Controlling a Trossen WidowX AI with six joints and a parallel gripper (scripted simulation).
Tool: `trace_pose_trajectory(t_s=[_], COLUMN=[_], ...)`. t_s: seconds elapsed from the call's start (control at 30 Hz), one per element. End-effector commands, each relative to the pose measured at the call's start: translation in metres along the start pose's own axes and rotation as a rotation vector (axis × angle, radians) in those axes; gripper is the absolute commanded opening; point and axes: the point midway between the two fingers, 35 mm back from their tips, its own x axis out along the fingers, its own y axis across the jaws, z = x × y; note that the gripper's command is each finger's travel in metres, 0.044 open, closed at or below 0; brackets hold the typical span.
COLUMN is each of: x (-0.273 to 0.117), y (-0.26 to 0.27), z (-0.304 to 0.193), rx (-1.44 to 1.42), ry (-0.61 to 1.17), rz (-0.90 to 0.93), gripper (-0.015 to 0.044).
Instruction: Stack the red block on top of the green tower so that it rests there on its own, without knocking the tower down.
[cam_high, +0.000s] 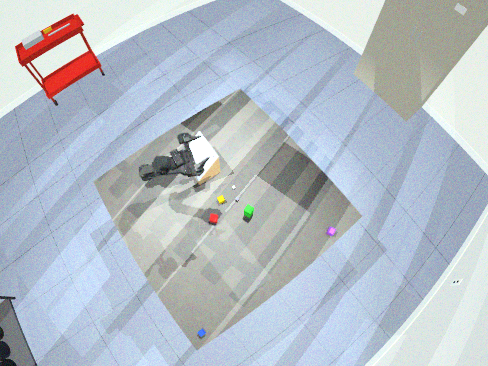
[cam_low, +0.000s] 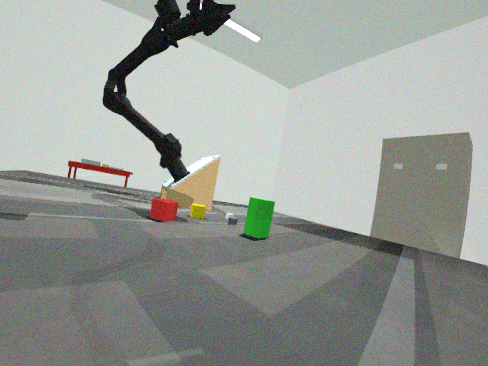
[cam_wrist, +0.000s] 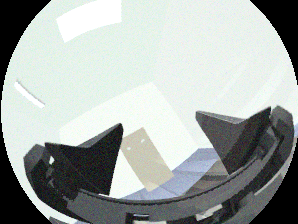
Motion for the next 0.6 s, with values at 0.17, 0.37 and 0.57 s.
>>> trace_pose_trajectory(t_s=[0.17, 0.37, 0.57], x=[-0.002, -0.044, -0.116], y=[-0.135, -0.208, -0.262], z=[-0.100, -0.167, -0.230], rx=[-0.090, -0.122, -0.143], ry=[0.396, 0.728, 1.143], rz=[-0.446, -0.689, -0.864], gripper=[0.0440, 0.0440, 0.0440])
